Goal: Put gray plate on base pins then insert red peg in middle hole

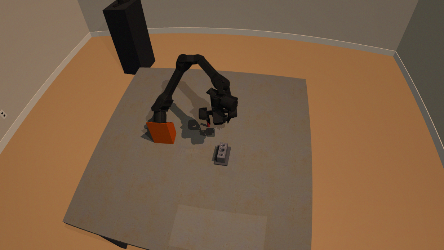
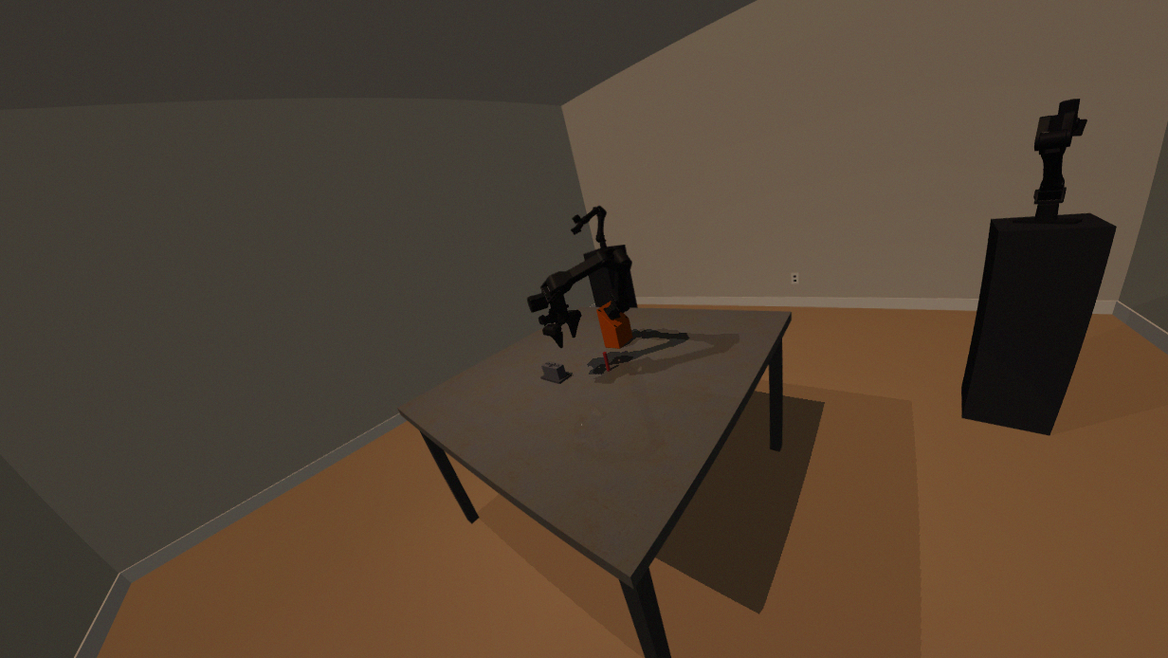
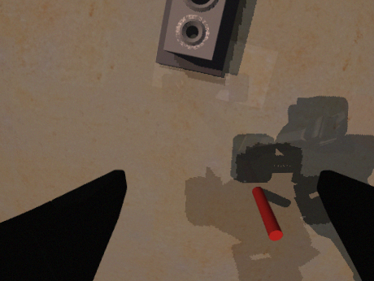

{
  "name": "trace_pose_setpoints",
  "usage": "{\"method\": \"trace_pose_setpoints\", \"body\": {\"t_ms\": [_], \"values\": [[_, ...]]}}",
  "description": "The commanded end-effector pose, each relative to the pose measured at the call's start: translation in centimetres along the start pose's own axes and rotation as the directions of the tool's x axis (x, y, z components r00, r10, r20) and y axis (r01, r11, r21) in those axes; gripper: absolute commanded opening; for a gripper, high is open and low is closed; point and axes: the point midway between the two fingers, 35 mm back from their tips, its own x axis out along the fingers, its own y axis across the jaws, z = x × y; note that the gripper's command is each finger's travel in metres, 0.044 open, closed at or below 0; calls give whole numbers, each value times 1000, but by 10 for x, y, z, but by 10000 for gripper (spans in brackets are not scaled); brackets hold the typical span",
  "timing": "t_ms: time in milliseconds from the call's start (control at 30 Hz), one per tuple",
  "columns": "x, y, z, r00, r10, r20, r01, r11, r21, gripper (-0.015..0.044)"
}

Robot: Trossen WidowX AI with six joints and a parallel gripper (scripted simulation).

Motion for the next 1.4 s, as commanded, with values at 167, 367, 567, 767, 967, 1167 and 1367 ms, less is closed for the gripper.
{"method": "trace_pose_setpoints", "body": {"t_ms": [167, 367, 567, 767, 967, 1167, 1367], "values": [[7, -52, -92, 1000, -6, -19, 2, 976, -216, 440], [9, -64, -106, 1000, -7, -22, 1, 967, -254, 440], [42, -65, -108, 1000, -6, -23, 0, 967, -254, 440], [57, -65, -110, 1000, -6, -24, -1, 967, -254, 440], [64, -65, -109, 1000, -6, -23, 0, 967, -254, 440], [74, -64, -109, 1000, -6, -21, 0, 967, -254, 440], [83, -64, -109, 1000, -6, -21, 0, 967, -254, 440]]}}
